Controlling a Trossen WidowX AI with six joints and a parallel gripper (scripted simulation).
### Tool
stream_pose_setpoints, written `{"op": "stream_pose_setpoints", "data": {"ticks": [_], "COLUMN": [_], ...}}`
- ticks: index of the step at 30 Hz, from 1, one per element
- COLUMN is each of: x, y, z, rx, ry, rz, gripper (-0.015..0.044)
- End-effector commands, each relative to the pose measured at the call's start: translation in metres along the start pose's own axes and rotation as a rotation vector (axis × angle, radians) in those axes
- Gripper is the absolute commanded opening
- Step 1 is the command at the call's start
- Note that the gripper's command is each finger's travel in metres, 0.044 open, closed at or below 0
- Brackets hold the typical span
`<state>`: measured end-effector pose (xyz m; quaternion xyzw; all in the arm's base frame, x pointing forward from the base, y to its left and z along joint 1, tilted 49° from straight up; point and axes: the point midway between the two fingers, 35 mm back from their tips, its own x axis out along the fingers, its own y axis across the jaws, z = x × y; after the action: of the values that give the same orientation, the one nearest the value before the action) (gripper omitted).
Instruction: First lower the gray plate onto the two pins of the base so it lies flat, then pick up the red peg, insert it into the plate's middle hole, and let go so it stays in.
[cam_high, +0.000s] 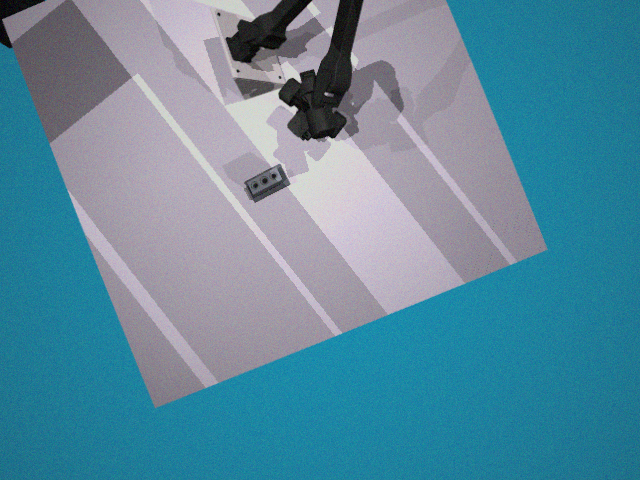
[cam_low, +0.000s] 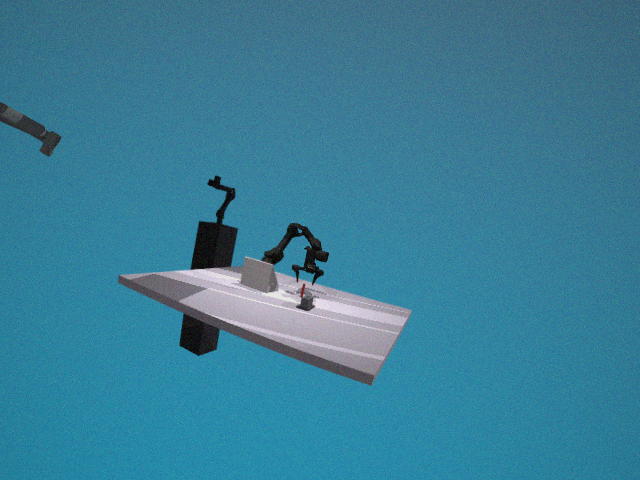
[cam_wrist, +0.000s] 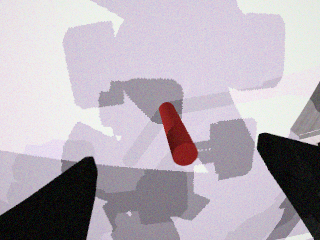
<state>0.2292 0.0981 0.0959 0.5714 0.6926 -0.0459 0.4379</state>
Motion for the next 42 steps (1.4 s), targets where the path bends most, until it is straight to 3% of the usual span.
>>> {"op": "stream_pose_setpoints", "data": {"ticks": [1, 24, 40, 42], "x": [0.007, 0.041, 0.041, 0.041], "y": [-0.002, -0.003, -0.003, -0.003], "z": [-0.001, -0.003, -0.003, -0.003], "rx": [0.006, 0.005, 0.005, 0.005], "ry": [0.006, 0.011, 0.011, 0.011], "rz": [-0.002, 0.002, 0.002, 0.002], "gripper": [0.0440, 0.0440, 0.0020, 0.0000]}}
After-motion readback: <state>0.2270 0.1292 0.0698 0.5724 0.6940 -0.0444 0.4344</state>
